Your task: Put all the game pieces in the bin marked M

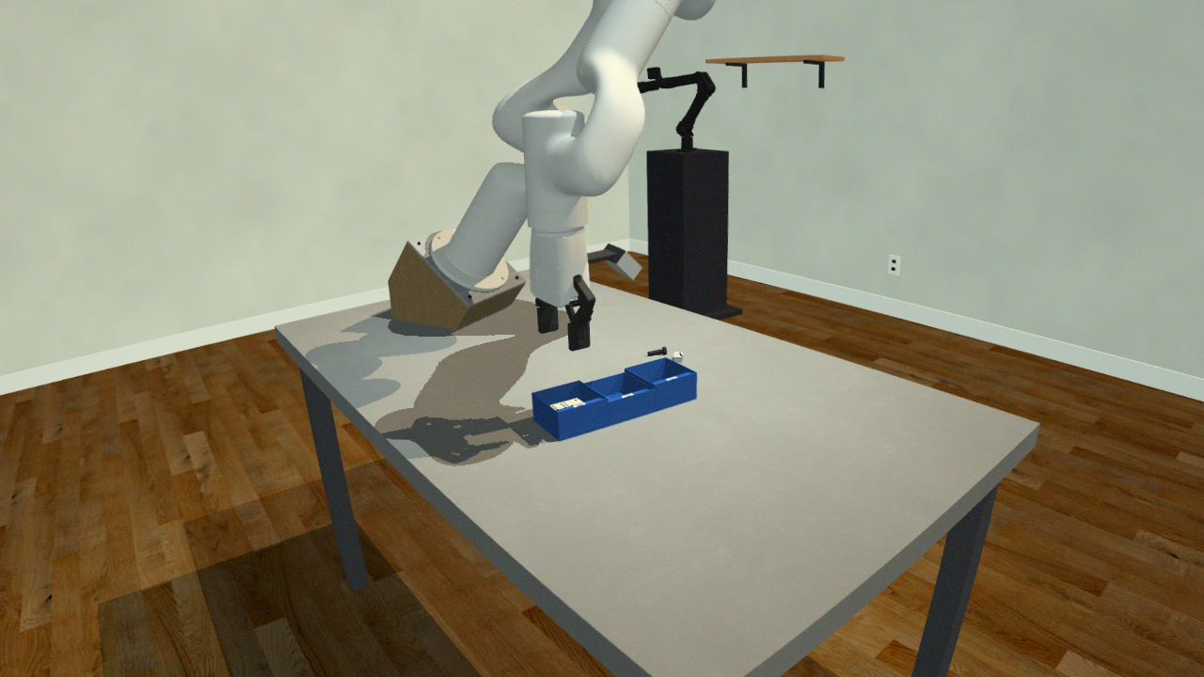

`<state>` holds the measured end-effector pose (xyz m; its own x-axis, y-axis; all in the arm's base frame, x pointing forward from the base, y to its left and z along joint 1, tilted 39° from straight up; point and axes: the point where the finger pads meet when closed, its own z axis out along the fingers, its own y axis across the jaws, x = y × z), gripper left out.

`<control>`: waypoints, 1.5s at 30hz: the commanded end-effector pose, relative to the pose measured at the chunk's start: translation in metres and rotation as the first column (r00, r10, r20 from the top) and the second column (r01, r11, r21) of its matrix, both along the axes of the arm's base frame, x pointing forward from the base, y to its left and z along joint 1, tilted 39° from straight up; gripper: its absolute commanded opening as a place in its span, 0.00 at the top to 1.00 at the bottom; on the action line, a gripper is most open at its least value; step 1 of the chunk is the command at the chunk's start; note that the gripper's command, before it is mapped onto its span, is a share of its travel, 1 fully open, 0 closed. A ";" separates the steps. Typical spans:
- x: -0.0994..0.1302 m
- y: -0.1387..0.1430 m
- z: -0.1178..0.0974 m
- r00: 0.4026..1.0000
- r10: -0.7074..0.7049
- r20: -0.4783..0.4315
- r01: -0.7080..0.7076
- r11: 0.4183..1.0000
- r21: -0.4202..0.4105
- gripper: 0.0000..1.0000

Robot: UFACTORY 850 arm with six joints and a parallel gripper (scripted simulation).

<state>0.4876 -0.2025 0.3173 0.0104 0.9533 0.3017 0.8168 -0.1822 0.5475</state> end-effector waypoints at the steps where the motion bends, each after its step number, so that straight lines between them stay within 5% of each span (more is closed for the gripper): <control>1: -0.011 -0.005 0.016 1.000 0.000 0.000 0.000 1.000 0.000 0.00; 18: -0.045 -0.019 0.062 1.000 0.000 0.000 0.000 1.000 -0.001 0.00; 45: -0.045 -0.019 0.062 1.000 0.000 0.000 0.000 1.000 0.000 0.00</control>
